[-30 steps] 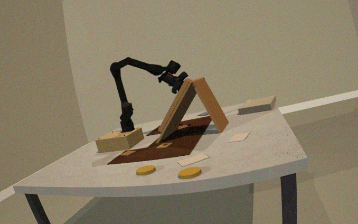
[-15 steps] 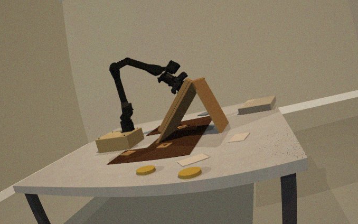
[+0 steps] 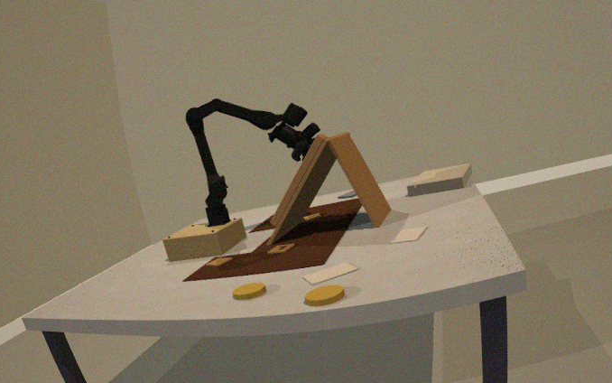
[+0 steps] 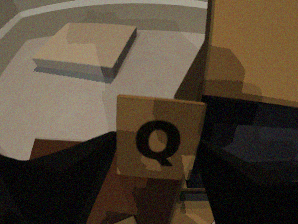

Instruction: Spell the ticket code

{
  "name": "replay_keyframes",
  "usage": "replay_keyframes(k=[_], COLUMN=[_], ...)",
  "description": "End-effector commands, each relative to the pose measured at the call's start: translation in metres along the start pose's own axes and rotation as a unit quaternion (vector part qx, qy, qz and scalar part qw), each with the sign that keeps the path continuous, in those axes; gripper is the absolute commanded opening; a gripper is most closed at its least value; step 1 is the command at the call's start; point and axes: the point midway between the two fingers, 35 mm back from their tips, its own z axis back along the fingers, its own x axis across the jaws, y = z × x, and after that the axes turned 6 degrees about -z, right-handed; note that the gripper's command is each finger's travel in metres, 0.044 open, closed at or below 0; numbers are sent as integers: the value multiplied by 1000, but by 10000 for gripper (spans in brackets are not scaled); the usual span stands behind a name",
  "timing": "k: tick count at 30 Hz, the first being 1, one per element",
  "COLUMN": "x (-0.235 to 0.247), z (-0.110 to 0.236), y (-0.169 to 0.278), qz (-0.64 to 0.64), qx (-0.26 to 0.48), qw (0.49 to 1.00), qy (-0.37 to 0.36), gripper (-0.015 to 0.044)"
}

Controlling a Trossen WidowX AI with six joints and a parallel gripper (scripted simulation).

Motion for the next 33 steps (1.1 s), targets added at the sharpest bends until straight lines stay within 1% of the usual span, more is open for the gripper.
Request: replay_keyframes(k=[1,33], x=[-2,-18], z=[-1,-1], y=[2,0], qz=[2,3], qx=[3,3], qw=[1000,1000], qy=[-2,-1], gripper=[0,0])
